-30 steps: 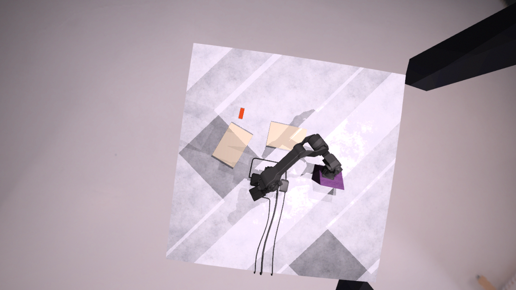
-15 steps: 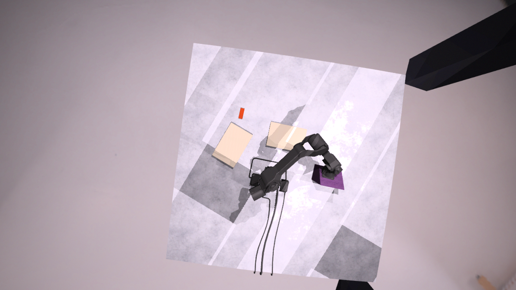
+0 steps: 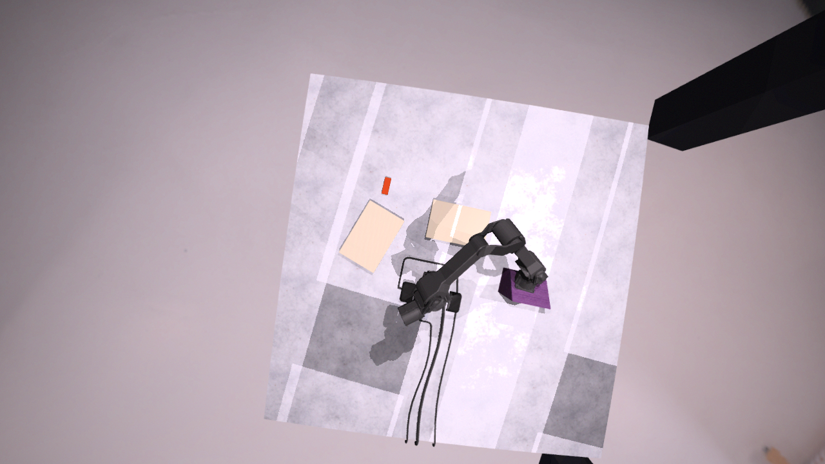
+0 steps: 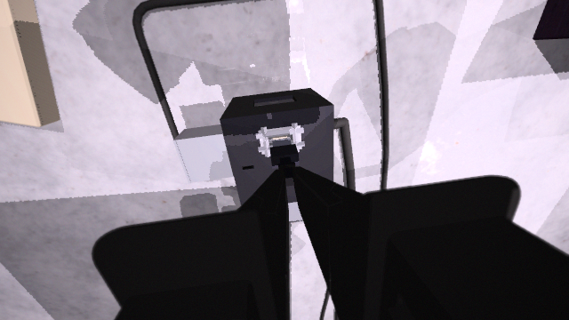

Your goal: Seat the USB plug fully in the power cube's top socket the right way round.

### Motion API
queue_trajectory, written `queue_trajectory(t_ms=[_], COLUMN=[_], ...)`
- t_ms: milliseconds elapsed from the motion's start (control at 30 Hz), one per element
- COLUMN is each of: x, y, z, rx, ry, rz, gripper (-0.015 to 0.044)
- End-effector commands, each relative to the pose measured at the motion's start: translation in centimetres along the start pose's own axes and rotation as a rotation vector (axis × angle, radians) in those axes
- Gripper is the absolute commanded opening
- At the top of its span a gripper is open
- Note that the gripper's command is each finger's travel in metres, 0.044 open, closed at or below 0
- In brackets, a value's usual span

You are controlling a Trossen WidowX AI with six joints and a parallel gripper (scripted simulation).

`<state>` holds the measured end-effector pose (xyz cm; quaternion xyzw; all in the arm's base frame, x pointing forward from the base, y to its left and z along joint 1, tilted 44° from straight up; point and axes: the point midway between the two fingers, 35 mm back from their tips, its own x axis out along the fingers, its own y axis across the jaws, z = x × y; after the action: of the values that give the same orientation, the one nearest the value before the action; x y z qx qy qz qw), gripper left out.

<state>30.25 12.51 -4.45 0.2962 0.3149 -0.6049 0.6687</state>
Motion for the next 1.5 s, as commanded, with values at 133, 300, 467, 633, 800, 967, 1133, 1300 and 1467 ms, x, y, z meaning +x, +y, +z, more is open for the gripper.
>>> queue_trajectory(t_ms=[133, 300, 467, 633, 800, 967, 1133, 1300, 1467], x=[0.1, 0.16, 0.22, 0.28, 0.34, 0.4, 0.46, 0.52, 0.58], y=[0.0, 0.0, 0.0, 0.0, 0.0, 0.0, 0.0, 0.0, 0.0], z=[-0.02, -0.02, -0.01, -0.01, 0.0, 0.01, 0.01, 0.02, 0.02], rx=[-0.005, -0.005, -0.005, -0.005, -0.005, -0.005, -0.005, -0.005, -0.005], ry=[0.003, 0.003, 0.003, 0.003, 0.003, 0.003, 0.003, 0.003, 0.003], rz=[0.0, 0.0, 0.0, 0.0, 0.0, 0.0, 0.0, 0.0, 0.0], gripper=[0.0, 0.0, 0.0, 0.0, 0.0, 0.0, 0.0, 0.0, 0.0])
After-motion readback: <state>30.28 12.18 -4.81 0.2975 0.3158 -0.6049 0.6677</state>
